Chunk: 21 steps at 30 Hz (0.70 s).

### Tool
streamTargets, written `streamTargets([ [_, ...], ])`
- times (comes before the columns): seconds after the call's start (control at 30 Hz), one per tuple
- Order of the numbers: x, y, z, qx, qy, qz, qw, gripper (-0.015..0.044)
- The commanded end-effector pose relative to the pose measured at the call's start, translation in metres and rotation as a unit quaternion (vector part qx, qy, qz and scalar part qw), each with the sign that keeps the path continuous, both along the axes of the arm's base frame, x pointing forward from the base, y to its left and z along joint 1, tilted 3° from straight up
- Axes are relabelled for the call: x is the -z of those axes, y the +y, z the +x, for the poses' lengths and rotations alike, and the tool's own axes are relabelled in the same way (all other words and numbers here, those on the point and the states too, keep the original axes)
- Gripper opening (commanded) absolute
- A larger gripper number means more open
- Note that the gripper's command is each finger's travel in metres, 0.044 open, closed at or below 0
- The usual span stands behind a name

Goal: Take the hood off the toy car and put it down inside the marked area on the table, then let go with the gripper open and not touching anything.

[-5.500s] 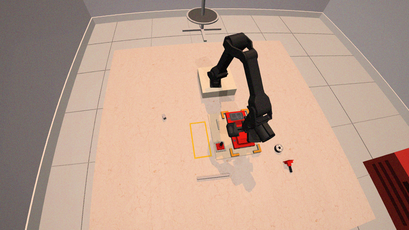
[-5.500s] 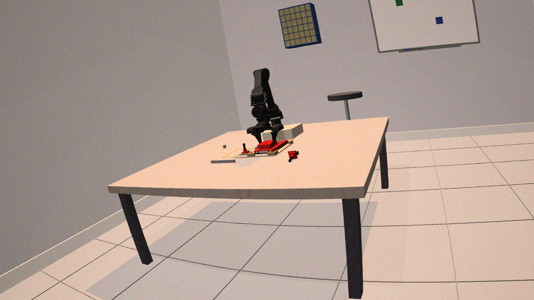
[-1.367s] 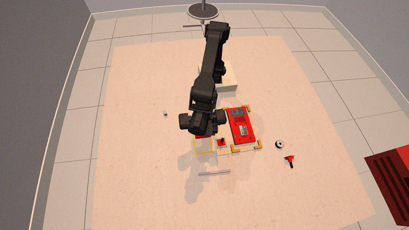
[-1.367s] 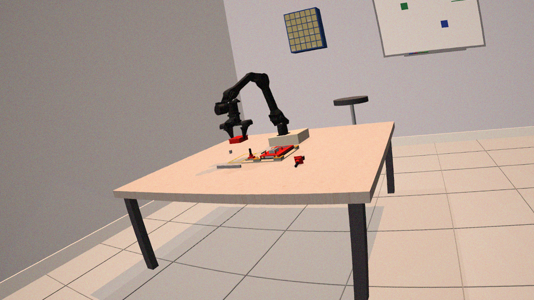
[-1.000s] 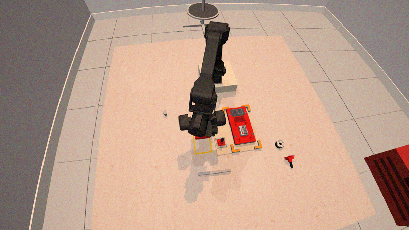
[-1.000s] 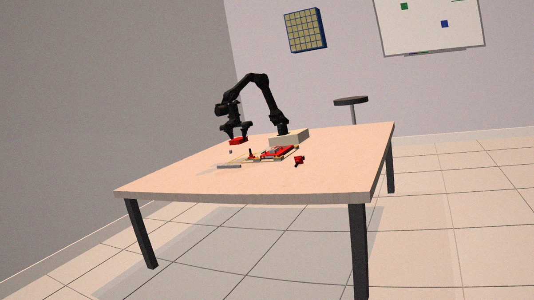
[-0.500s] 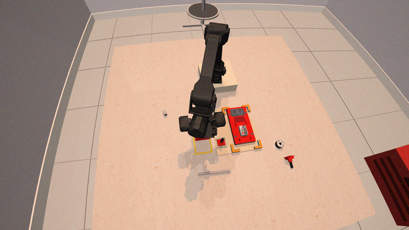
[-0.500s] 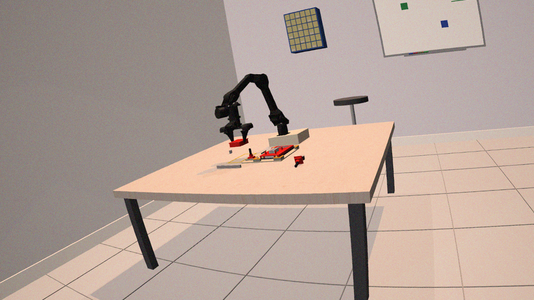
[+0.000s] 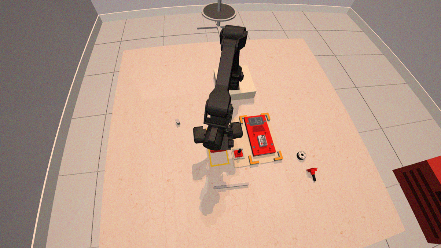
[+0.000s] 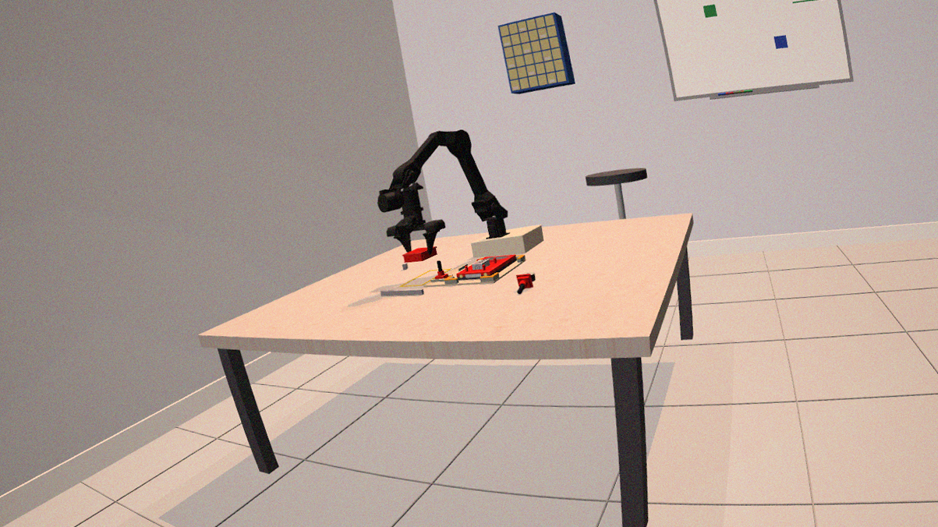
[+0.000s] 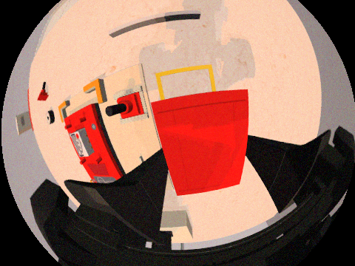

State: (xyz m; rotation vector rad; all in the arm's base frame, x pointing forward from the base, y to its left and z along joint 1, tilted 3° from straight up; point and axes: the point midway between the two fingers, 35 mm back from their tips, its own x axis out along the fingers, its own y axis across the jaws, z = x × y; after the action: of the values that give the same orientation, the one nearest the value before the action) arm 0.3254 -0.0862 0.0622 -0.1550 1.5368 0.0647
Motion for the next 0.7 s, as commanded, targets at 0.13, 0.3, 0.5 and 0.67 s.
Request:
streamTargets([
  [0.13,0.009,0.000,-0.002,-0.002,0.005,0.000,1.000,0.0000],
  [0.3,0.013,0.000,-0.002,-0.002,0.005,0.000,1.000,0.0000],
  [0.5,0.017,-0.001,-0.002,-0.002,0.005,0.000,1.000,0.0000],
  [0.67,0.021,-0.001,-0.002,-0.002,0.005,0.000,1.000,0.0000],
])
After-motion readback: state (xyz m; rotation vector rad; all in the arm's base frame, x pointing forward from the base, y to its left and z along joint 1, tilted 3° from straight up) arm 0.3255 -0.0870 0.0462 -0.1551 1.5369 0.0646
